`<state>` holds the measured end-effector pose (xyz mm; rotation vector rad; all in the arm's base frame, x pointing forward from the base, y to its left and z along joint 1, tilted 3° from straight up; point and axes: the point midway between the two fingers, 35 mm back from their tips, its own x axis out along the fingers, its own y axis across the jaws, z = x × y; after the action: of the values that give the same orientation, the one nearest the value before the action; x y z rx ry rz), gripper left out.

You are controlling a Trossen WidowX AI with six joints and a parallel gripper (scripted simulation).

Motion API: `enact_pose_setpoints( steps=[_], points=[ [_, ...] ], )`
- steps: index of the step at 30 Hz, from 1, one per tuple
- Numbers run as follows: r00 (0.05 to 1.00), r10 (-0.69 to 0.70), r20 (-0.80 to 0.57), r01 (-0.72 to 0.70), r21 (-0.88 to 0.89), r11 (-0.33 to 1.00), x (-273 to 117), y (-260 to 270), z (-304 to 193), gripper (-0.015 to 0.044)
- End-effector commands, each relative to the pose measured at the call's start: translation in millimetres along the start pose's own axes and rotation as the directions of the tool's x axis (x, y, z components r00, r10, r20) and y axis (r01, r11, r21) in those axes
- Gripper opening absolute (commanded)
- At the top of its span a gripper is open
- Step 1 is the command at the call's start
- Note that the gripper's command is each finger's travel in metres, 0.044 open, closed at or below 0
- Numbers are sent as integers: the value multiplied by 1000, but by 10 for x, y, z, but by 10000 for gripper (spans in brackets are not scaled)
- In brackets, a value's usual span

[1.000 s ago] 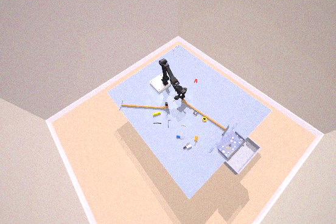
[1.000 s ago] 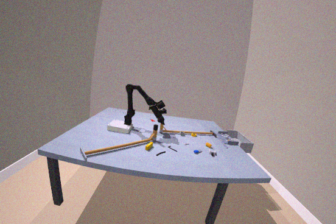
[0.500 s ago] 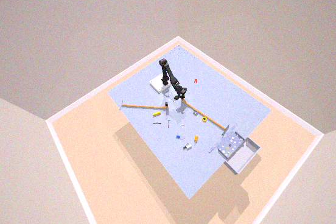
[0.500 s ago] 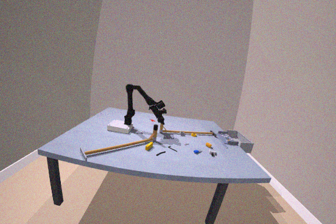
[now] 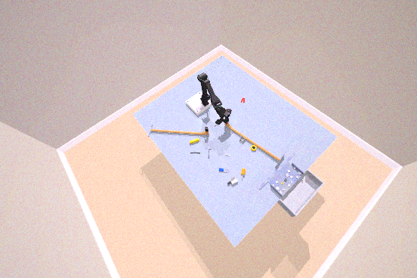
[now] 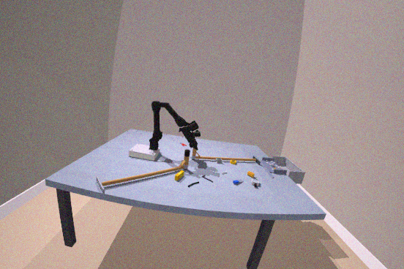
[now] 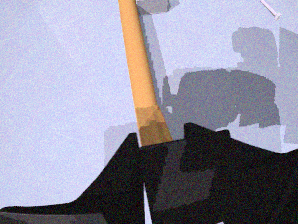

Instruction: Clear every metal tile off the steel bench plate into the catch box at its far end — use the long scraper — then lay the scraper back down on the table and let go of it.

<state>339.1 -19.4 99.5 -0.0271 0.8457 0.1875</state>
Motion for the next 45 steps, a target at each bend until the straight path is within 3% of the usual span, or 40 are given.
enact_pose_setpoints(
  steps=[1, 45],
  points=[
    [999, -47, 4, 47, 4, 999, -14, -157, 32, 0],
    [995, -99, 0, 98, 62, 993, -48, -698, 30, 0]
  ],
)
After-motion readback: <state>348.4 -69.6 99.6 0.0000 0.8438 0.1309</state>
